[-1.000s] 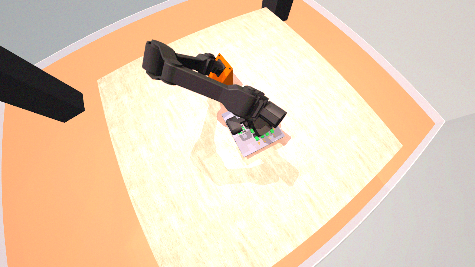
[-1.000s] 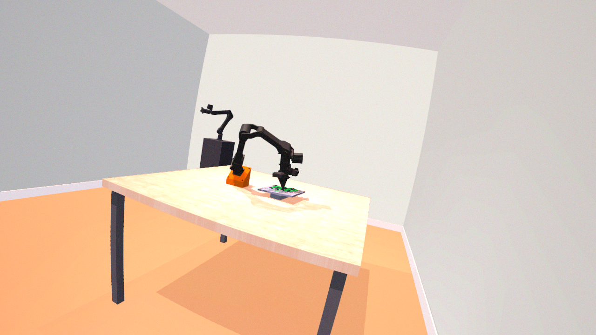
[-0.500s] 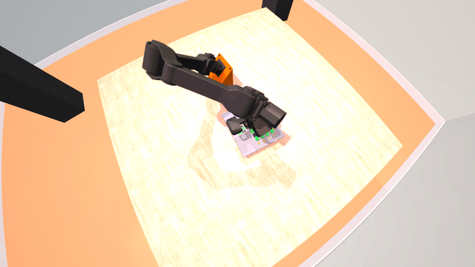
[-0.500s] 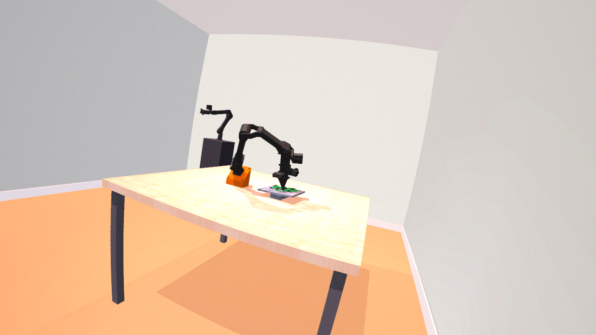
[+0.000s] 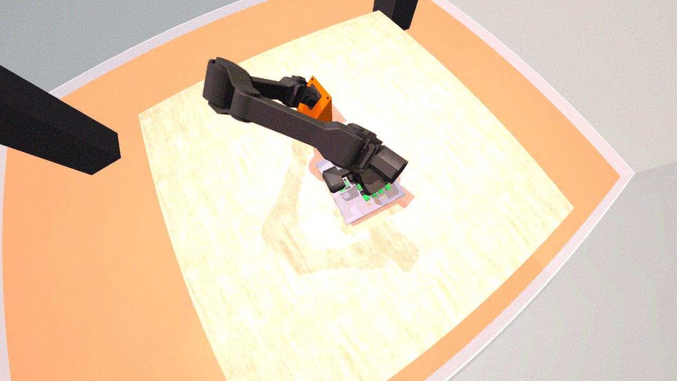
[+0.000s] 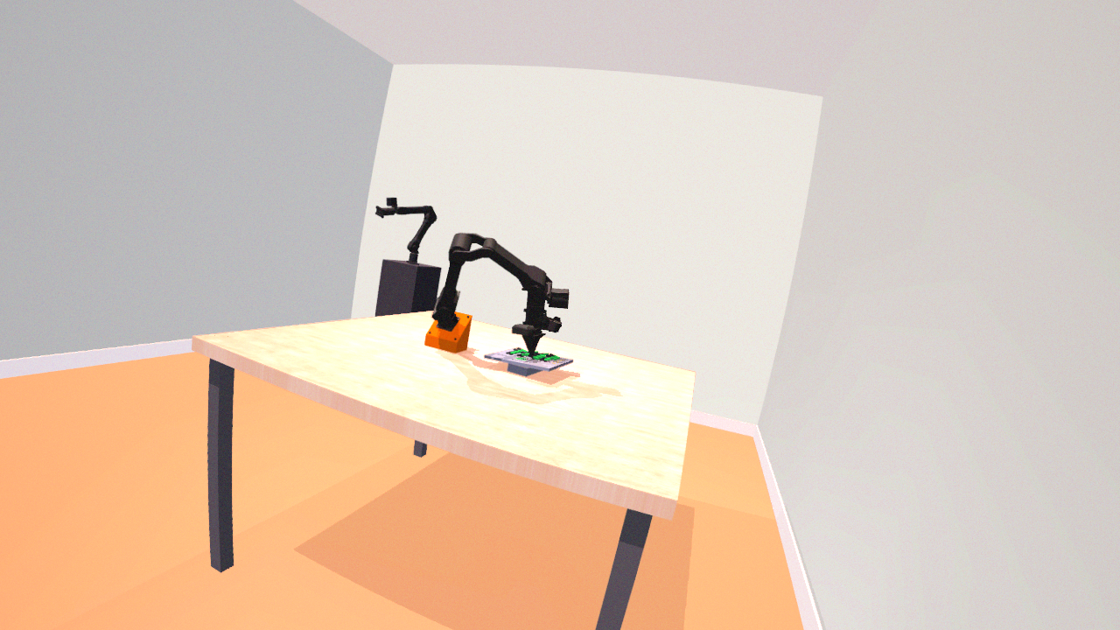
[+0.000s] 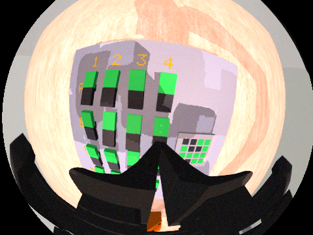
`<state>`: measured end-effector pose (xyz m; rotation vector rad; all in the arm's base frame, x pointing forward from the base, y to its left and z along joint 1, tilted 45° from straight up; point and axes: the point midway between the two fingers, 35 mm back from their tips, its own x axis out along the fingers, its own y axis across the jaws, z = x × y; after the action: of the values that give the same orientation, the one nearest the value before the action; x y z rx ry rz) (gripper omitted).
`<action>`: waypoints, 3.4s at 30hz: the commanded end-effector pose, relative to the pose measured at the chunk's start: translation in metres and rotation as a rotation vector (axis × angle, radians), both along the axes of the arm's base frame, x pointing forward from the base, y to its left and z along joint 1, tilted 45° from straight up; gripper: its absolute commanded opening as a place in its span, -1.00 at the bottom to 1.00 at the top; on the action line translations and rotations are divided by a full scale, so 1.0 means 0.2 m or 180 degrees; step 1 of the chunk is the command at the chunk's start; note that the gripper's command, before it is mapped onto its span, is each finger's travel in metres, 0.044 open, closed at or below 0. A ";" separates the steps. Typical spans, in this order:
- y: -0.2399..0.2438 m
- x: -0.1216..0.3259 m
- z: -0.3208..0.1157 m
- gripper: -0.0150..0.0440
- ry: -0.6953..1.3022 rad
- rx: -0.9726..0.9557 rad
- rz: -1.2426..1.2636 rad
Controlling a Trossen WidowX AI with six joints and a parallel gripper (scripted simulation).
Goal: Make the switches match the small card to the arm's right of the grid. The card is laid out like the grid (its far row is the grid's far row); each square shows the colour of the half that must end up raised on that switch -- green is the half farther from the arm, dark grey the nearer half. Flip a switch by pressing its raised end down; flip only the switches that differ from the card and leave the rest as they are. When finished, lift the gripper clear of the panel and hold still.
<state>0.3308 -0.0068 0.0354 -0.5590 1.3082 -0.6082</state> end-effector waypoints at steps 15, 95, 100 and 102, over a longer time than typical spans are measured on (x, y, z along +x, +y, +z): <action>-0.01 0.00 -0.01 -0.49 0.0019 -0.0022 0.0008; 0.09 -0.19 -0.11 -0.49 0.0026 -0.0017 0.0008; 0.09 -0.19 -0.12 -0.49 0.0026 -0.0017 0.0008; 0.09 -0.19 -0.12 -0.49 0.0026 -0.0017 0.0008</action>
<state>0.2932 0.0123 0.0128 -0.5572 1.3108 -0.6078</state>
